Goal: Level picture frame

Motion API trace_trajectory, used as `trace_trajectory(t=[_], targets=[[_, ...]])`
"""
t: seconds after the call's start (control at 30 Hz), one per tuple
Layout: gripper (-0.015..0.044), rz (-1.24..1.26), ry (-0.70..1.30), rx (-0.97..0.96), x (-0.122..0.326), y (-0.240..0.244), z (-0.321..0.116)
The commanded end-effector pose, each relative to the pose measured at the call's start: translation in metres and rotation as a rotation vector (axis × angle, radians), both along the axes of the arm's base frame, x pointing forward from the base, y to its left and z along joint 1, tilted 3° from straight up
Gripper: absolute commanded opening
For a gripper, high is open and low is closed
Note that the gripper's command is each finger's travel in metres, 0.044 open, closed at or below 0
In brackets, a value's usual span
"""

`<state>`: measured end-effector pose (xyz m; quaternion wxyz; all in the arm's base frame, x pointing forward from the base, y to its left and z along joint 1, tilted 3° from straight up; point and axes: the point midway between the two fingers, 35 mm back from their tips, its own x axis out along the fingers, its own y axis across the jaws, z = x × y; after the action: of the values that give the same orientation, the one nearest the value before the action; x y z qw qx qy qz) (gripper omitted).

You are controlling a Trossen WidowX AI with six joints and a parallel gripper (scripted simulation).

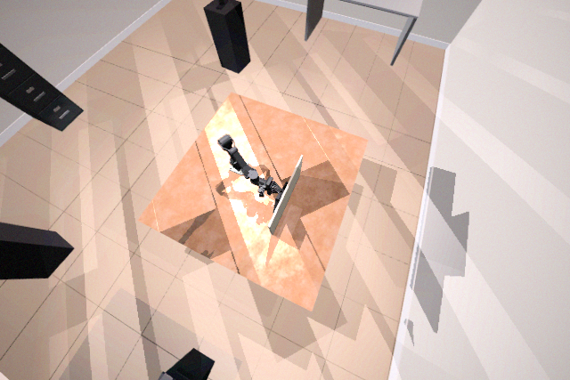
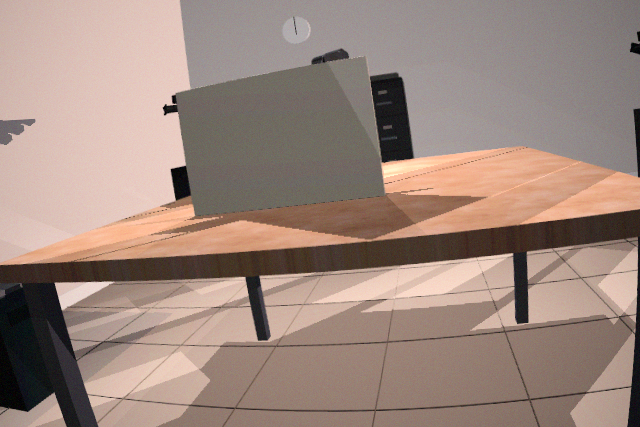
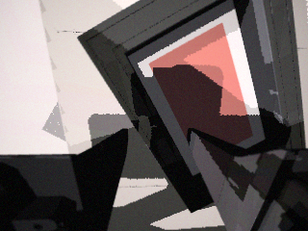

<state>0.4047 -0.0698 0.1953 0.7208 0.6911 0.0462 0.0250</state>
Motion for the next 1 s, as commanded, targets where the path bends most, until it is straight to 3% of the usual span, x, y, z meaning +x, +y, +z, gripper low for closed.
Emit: trace_trajectory(t=[0.0, 0.23, 0.4, 0.77, 0.97], targets=[[0.026, 0.003, -0.011, -0.098, -0.025, -0.006, 0.003], [0.026, 0.016, -0.043, -0.407, -0.094, -0.009, -0.002], [0.026, 0.006, -0.042, -0.383, -0.093, -0.014, 0.003], [0.026, 0.017, -0.037, -0.414, -0.173, -0.015, 0.038], [0.026, 0.016, -0.037, -0.415, -0.176, -0.014, 0.039]])
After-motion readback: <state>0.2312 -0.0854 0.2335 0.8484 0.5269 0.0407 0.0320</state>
